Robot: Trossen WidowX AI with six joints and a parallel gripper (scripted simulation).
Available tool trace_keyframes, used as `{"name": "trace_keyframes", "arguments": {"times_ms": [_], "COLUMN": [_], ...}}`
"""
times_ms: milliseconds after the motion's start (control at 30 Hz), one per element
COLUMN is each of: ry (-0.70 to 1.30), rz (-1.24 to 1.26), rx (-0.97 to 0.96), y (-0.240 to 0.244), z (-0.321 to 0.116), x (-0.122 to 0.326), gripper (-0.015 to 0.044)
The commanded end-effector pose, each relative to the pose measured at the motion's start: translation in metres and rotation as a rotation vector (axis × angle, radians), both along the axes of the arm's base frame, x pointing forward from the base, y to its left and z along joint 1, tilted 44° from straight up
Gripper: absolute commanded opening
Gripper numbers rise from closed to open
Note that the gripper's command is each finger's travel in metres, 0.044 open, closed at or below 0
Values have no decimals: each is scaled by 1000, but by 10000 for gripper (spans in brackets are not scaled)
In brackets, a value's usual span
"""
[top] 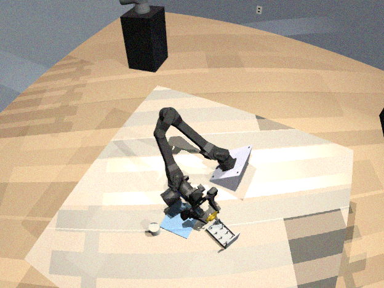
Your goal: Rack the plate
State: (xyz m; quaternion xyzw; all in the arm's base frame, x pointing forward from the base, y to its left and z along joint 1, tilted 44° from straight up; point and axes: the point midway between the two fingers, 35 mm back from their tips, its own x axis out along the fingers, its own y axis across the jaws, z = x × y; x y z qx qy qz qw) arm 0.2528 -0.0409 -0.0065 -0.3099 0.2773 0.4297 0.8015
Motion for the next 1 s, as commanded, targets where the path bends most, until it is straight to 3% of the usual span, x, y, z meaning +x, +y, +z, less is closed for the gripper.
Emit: {"name": "trace_keyframes", "arguments": {"times_ms": [0,967], "ry": [-36,-43], "rz": [18,21], "rx": [-2,-5], "y": [1,19], "z": [0,-20], "x": [-2,18], "gripper": [0,0]}}
